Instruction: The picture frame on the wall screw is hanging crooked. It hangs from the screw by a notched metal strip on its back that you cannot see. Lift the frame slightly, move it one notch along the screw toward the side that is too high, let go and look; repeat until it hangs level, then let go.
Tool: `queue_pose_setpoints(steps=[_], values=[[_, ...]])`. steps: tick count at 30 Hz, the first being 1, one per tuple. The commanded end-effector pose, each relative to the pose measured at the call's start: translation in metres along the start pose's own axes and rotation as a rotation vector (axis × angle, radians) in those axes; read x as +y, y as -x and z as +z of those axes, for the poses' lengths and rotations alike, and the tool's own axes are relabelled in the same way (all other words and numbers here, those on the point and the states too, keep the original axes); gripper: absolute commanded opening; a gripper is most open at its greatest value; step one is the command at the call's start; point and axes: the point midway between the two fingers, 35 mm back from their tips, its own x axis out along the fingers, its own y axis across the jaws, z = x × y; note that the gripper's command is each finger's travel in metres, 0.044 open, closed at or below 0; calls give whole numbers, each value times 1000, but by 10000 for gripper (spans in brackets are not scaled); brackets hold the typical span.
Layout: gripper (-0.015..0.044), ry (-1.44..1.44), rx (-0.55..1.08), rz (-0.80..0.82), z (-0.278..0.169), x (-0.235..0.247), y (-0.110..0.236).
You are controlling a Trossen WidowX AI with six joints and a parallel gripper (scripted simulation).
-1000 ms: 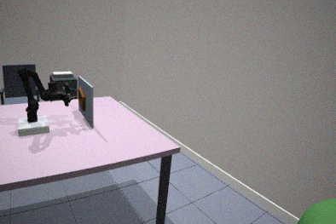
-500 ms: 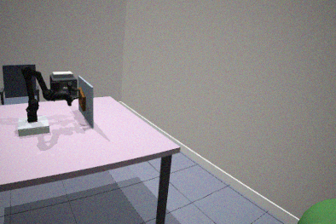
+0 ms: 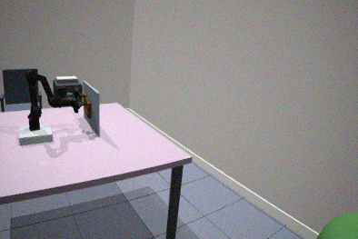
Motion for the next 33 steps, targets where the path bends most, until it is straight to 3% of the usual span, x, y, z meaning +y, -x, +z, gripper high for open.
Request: queue_pose_setpoints(steps=[1, 20, 26, 33], values=[[260, 3, 4, 0, -1, 0, 0], [260, 3, 4, 0, -1, 0, -1], [103, 3, 4, 0, -1, 0, -1], [56, 3, 4, 0, -1, 0, -1]])
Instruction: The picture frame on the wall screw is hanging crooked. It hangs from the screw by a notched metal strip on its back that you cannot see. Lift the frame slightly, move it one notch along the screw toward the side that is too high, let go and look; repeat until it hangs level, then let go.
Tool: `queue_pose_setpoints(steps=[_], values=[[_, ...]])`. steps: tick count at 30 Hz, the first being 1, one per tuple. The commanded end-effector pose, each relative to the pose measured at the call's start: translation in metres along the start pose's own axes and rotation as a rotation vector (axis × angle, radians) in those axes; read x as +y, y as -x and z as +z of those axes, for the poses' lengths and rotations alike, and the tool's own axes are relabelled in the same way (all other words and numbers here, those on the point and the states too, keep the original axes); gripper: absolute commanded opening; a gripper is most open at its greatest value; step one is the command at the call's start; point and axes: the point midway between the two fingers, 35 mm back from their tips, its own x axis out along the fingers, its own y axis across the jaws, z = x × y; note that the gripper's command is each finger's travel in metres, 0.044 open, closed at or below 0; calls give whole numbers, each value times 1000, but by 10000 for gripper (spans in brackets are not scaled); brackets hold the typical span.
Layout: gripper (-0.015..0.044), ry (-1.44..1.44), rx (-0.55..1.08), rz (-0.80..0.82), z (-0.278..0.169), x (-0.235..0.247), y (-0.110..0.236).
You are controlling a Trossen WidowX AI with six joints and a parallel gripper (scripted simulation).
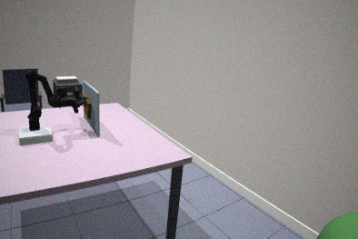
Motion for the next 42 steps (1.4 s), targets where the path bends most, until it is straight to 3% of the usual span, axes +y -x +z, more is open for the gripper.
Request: queue_pose_setpoints(steps=[1, 3, 42], values=[[30, 2, 2, 1, 0, 0, 0], [0, 2, 2, 1, 0, 0, 0], [0, 2, 2, 1, 0, 8, 0]])
